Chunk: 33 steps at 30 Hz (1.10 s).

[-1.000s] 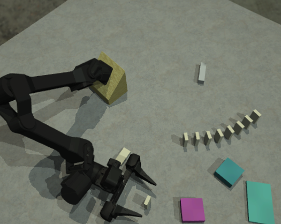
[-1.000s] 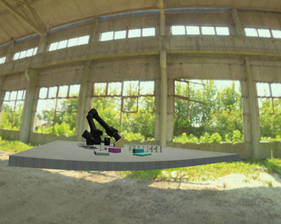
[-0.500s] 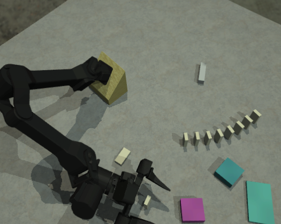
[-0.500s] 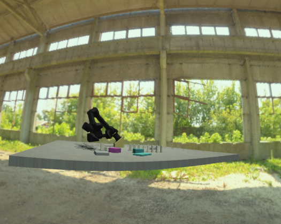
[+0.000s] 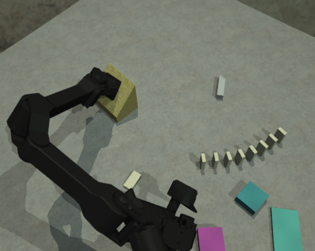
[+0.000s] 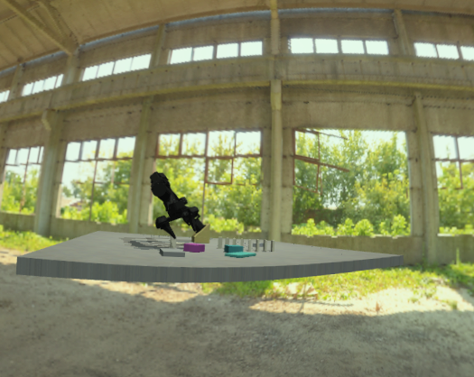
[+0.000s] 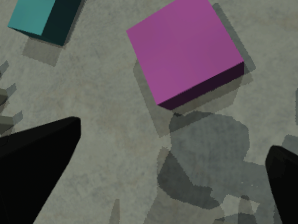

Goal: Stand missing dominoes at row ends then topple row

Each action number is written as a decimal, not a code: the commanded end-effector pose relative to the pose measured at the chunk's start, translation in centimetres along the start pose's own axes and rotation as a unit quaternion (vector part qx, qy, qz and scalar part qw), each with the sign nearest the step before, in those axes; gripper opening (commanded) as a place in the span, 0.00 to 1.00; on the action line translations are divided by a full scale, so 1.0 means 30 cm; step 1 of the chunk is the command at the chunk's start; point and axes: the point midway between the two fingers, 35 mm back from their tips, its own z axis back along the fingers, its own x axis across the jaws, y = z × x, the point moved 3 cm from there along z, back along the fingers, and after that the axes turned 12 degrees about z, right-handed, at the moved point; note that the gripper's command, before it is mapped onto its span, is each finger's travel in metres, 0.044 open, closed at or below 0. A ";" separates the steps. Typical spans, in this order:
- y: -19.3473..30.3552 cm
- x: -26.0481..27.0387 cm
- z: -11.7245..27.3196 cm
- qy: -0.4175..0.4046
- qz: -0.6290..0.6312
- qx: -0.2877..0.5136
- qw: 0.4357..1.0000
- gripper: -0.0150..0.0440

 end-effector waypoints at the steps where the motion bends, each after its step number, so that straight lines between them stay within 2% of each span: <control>1: -0.007 0.027 0.109 0.053 0.032 0.179 0.982 1.00; 5: -0.017 0.031 0.202 0.107 0.073 0.266 0.955 1.00; 15: -0.018 0.031 0.207 0.110 0.076 0.270 0.954 1.00; 26: 0.082 -0.021 0.041 0.112 0.076 0.270 0.953 1.00; 33: 0.099 -0.029 0.014 0.112 0.076 0.270 0.953 1.00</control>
